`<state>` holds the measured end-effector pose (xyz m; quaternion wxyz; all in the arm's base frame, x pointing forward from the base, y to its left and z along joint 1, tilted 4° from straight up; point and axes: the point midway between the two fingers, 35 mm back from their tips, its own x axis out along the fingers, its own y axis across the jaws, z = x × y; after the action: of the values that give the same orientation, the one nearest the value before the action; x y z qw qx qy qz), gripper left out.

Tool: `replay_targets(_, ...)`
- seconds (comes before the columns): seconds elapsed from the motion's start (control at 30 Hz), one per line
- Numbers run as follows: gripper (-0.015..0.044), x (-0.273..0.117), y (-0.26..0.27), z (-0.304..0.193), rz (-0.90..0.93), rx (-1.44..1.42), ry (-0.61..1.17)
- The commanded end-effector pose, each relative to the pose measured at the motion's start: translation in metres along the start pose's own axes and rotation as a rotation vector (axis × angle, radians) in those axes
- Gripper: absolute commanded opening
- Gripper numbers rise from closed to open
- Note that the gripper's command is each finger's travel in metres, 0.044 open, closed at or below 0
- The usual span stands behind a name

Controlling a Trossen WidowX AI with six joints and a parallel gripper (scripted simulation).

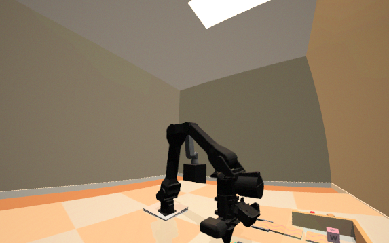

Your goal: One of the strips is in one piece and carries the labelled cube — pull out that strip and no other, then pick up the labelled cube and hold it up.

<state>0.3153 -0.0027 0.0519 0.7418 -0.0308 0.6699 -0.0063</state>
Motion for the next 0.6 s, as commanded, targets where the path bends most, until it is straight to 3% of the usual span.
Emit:
replay_targets(0.0,0.0,0.004,0.001,-0.011,0.003,-0.008,0.023)
replay_targets(0.57,0.0,0.005,0.001,-0.038,0.003,-0.008,0.025)
